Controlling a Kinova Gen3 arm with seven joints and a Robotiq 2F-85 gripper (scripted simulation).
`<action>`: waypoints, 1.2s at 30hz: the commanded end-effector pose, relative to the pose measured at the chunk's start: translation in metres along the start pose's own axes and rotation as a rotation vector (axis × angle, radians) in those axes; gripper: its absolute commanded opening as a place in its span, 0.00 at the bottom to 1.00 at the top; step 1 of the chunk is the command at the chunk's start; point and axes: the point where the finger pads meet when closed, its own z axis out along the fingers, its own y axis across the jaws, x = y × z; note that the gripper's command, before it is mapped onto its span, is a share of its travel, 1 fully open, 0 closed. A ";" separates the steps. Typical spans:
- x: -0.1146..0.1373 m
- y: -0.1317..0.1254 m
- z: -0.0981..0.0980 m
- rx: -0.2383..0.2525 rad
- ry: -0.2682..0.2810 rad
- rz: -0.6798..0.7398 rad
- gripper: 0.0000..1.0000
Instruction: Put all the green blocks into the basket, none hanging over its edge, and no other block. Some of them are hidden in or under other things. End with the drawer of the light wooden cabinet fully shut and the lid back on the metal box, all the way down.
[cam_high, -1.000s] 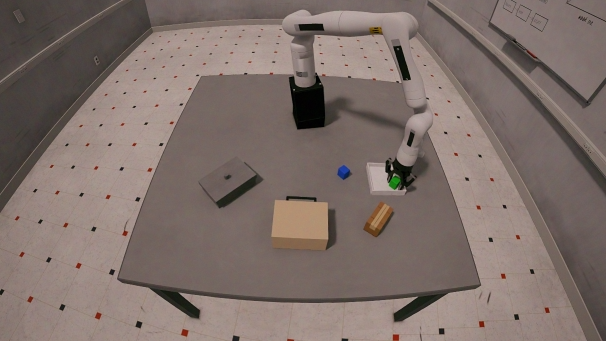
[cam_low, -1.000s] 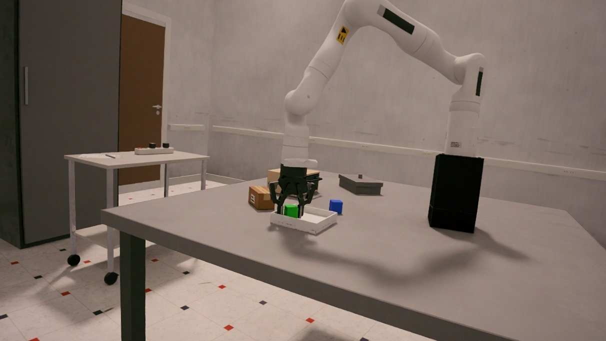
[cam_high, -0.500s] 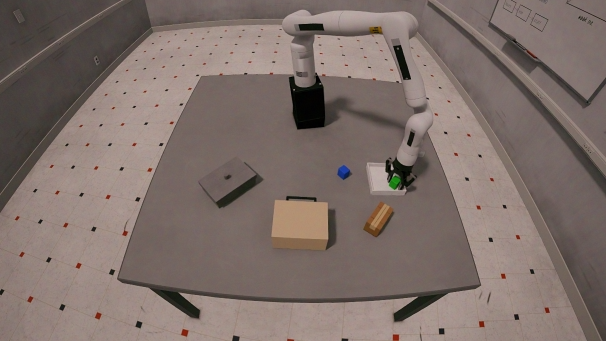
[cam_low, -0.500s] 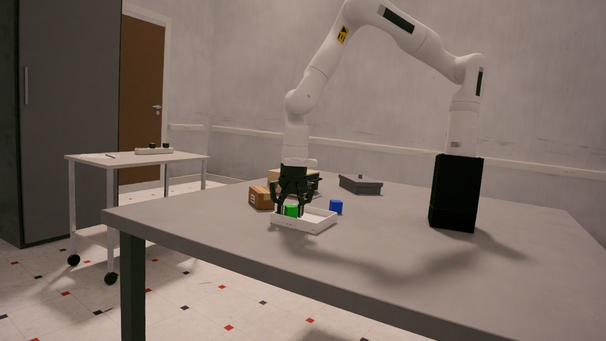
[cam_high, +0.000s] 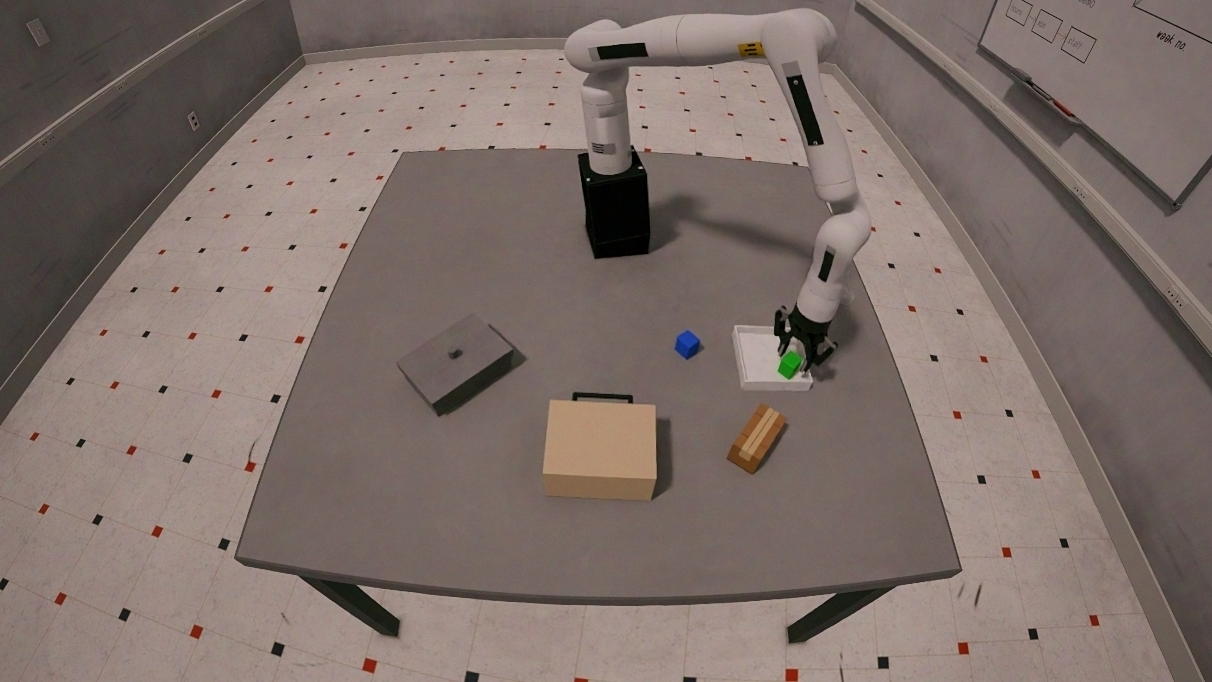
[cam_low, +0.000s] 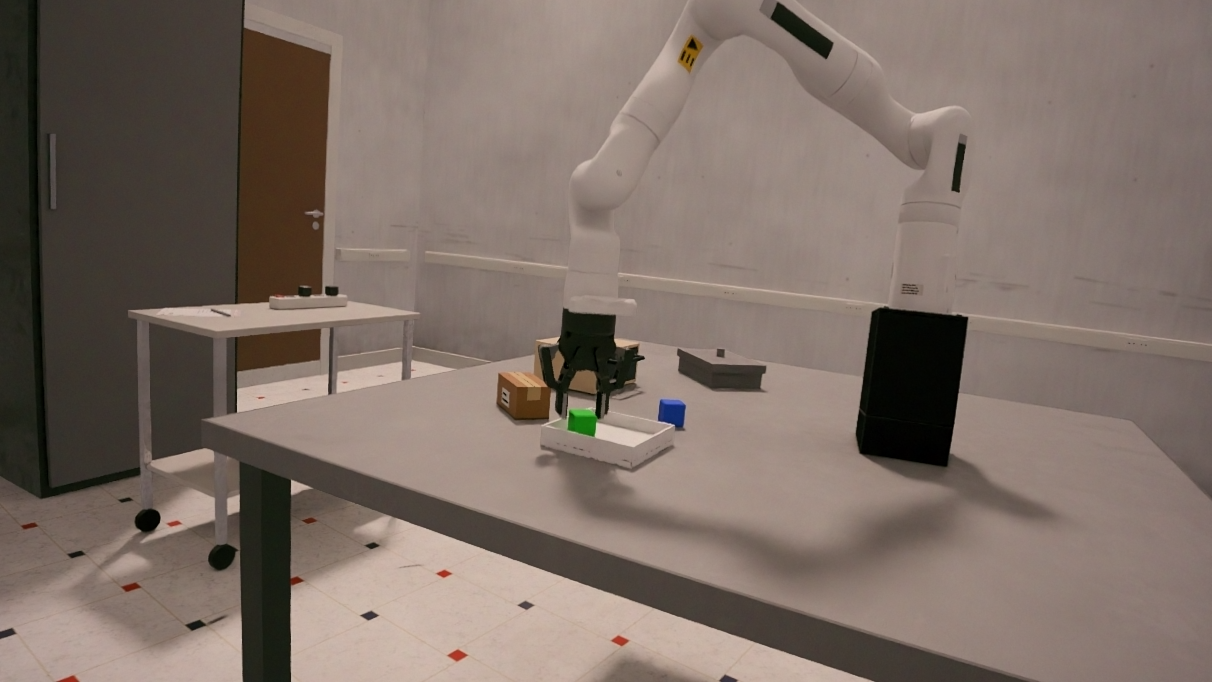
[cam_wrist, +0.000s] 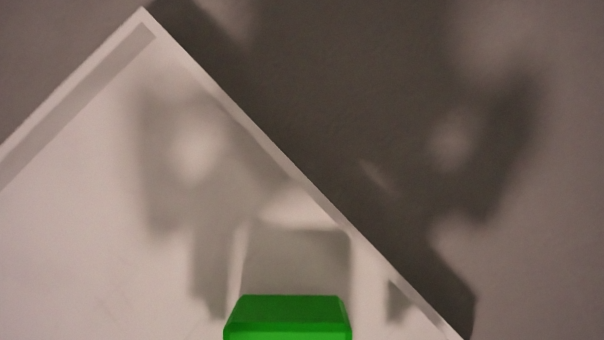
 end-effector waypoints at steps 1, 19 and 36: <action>0.000 0.001 -0.017 -0.002 0.000 0.000 0.58; 0.000 0.001 -0.088 -0.002 0.000 0.000 0.58; 0.000 0.001 -0.128 -0.002 0.000 0.000 0.58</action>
